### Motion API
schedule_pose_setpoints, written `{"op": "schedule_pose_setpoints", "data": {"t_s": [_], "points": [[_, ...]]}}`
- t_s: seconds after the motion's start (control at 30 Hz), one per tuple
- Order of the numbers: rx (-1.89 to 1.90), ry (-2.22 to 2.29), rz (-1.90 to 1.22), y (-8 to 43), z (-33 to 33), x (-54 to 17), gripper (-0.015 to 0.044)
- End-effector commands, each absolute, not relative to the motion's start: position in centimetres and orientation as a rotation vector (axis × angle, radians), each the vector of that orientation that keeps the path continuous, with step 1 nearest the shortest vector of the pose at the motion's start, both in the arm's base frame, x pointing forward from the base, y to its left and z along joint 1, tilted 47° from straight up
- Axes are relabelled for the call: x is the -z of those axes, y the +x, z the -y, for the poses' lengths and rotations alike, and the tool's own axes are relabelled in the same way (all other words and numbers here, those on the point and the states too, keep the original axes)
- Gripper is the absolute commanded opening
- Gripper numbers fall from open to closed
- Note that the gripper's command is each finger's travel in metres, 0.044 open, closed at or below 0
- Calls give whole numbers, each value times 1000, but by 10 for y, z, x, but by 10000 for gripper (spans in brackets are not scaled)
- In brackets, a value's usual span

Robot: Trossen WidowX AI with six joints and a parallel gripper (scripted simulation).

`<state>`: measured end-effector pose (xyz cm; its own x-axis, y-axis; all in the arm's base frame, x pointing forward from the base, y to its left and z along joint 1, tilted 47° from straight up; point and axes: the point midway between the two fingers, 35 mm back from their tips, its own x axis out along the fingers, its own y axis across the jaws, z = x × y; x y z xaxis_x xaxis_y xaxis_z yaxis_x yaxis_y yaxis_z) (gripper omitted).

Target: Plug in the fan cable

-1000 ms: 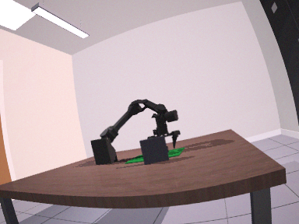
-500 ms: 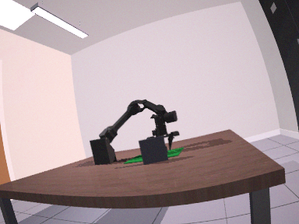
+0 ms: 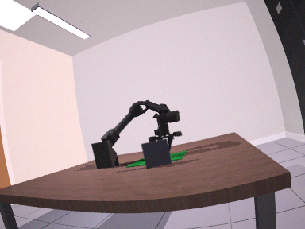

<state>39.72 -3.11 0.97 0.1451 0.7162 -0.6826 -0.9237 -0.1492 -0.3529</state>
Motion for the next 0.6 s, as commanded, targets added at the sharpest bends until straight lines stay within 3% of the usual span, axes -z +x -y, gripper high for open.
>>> {"op": "schedule_pose_setpoints", "data": {"t_s": [0.0,0.57], "points": [[-1442,-939,-291,395,54,-30,0],[-1320,-617,-555,384,60,-20,0]]}}
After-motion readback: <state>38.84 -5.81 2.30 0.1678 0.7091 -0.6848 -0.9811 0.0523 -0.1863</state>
